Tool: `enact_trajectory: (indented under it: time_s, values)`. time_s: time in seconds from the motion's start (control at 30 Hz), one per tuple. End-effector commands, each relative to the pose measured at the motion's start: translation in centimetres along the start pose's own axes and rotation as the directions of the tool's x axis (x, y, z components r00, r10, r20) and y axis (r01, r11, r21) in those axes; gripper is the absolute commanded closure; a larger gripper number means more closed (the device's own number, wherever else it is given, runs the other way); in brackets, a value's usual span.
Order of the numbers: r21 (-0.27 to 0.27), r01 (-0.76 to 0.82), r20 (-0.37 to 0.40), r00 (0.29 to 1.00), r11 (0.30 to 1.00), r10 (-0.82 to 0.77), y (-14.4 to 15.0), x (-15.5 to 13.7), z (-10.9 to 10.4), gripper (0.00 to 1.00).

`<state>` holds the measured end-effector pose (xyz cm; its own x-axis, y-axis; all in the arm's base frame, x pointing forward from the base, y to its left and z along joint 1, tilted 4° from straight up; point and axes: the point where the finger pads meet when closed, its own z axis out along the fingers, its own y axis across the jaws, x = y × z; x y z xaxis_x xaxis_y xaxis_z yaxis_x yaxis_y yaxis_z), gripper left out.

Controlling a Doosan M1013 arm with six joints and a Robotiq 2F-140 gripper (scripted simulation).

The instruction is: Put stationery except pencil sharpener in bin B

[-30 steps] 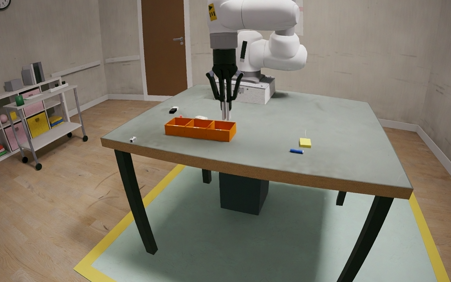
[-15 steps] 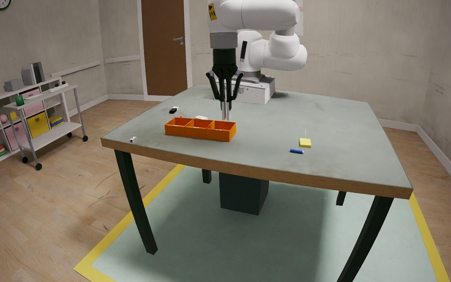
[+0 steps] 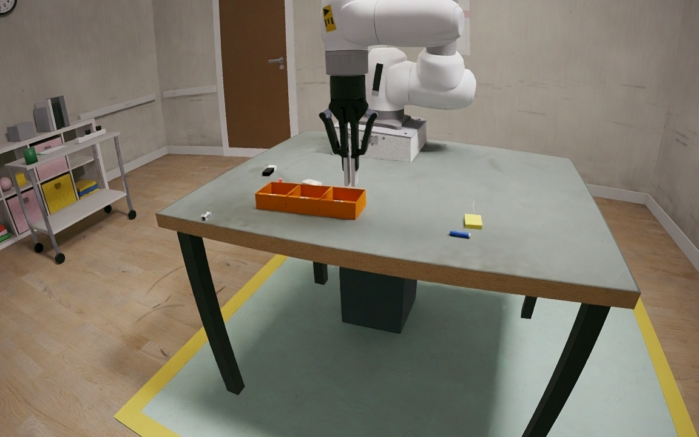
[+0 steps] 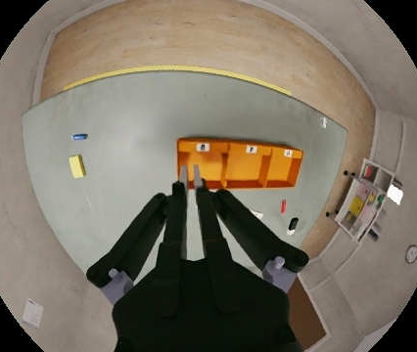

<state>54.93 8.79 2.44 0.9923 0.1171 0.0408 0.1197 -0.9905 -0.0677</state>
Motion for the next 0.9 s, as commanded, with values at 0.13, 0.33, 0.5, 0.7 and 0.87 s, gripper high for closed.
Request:
enact_trajectory:
  time_s: [0.13,0.33,0.5,0.7,0.87]
  values:
    - [-0.005,-0.003,-0.001,1.0,1.0,0.003,0.4,0.0,-4.6,0.85]
    - [-0.005,-0.003,-0.001,1.0,1.0,0.003,0.3,0.0,-7.9,0.85]
    - [-0.005,-0.003,-0.001,1.0,1.0,0.003,0.3,0.0,-12.1,0.85]
    - [-0.005,-0.003,-0.001,1.0,1.0,0.003,0.3,0.0,-12.2,0.85]
    - [-0.005,-0.003,-0.001,1.0,1.0,0.003,0.3,0.0,-12.2,0.85]
